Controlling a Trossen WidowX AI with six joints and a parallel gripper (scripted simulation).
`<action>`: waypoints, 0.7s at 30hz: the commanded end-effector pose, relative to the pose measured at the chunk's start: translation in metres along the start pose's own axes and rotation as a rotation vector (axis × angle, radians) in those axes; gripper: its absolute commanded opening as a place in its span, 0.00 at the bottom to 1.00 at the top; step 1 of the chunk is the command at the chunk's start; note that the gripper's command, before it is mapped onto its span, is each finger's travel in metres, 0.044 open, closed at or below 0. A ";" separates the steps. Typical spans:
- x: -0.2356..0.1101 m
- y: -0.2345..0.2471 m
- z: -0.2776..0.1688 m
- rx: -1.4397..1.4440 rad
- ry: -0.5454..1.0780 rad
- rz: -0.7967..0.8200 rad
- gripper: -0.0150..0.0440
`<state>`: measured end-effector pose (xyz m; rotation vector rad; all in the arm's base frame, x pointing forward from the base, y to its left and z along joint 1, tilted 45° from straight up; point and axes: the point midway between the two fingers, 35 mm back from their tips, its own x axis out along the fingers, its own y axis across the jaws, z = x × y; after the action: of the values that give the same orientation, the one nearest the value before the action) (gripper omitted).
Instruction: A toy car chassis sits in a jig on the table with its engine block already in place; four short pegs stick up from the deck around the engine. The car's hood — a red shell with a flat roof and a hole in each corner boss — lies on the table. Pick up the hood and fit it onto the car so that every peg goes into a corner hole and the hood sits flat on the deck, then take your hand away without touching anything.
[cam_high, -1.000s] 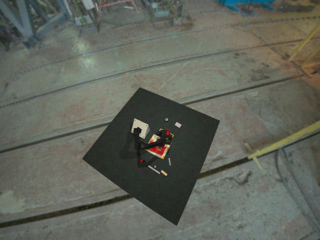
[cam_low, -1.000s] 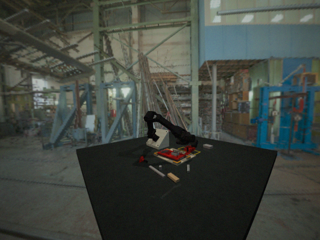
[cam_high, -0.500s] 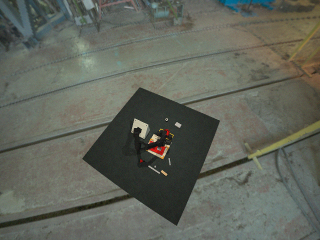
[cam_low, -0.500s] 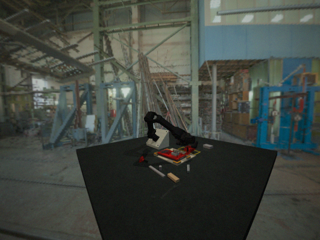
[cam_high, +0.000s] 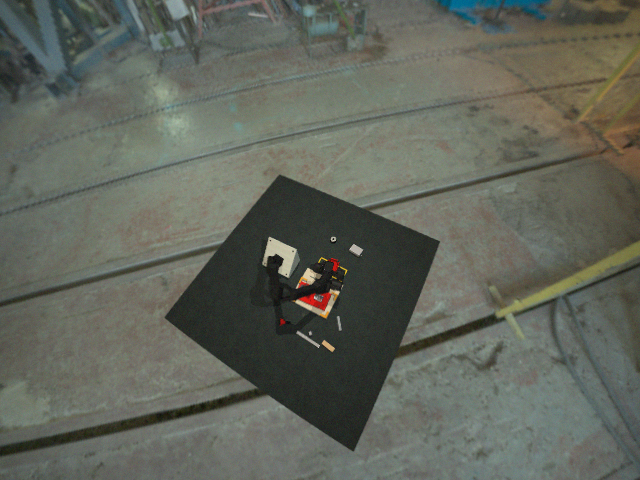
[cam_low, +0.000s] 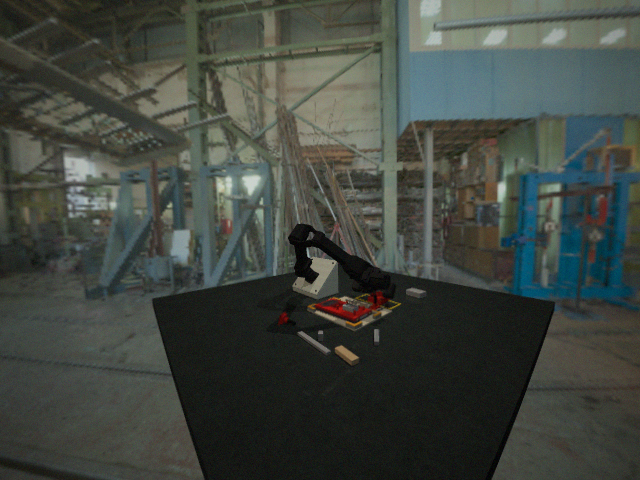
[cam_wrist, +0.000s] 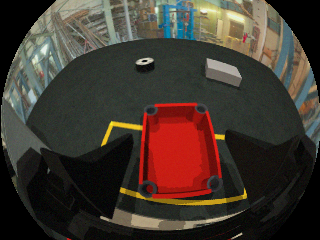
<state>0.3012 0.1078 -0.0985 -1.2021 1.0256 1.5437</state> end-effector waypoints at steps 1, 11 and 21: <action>0.002 0.001 -0.003 -0.002 0.005 0.004 1.00; 0.005 0.002 -0.007 -0.002 0.005 0.004 1.00; 0.008 0.002 -0.011 -0.002 0.005 0.004 1.00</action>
<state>0.3023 0.1005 -0.1059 -1.2024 1.0261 1.5435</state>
